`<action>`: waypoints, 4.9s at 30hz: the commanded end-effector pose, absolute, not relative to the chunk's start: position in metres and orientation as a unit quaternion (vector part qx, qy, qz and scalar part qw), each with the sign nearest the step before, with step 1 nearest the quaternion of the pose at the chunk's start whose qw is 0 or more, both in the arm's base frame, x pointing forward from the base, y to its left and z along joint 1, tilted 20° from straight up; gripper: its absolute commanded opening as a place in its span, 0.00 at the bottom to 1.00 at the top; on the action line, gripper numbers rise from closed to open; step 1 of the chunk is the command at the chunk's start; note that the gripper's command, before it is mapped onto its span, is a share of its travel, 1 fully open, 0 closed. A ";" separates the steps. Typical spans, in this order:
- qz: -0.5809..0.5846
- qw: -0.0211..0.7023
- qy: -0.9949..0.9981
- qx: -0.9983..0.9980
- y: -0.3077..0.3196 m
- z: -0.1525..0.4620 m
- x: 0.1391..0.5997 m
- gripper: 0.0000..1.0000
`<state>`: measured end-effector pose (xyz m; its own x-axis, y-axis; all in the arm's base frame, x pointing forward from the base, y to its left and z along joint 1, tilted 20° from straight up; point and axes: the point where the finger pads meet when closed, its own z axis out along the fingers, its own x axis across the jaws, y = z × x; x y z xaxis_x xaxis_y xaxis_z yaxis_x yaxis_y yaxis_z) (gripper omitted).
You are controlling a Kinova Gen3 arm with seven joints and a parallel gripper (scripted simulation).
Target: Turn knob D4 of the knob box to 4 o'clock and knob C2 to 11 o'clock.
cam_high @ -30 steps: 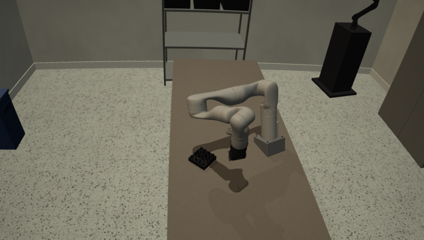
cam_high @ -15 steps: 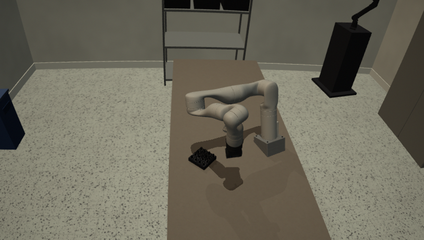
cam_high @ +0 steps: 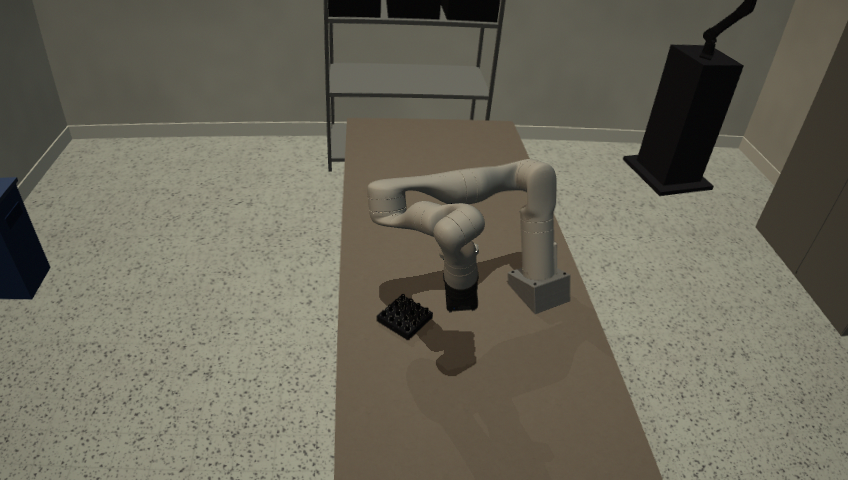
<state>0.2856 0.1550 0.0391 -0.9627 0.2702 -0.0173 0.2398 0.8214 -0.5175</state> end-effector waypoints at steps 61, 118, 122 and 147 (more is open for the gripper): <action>0.216 0.041 -0.913 -0.344 0.107 0.077 0.324 1.00; 0.146 0.038 -0.852 -0.502 0.072 0.110 0.359 1.00; 0.129 0.035 -0.836 -0.532 0.064 0.118 0.367 1.00; 0.092 0.028 -0.802 -0.590 0.048 0.135 0.384 1.00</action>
<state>0.3832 0.0506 0.1334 -0.3093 0.9488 -0.0639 0.9382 0.2936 -0.1833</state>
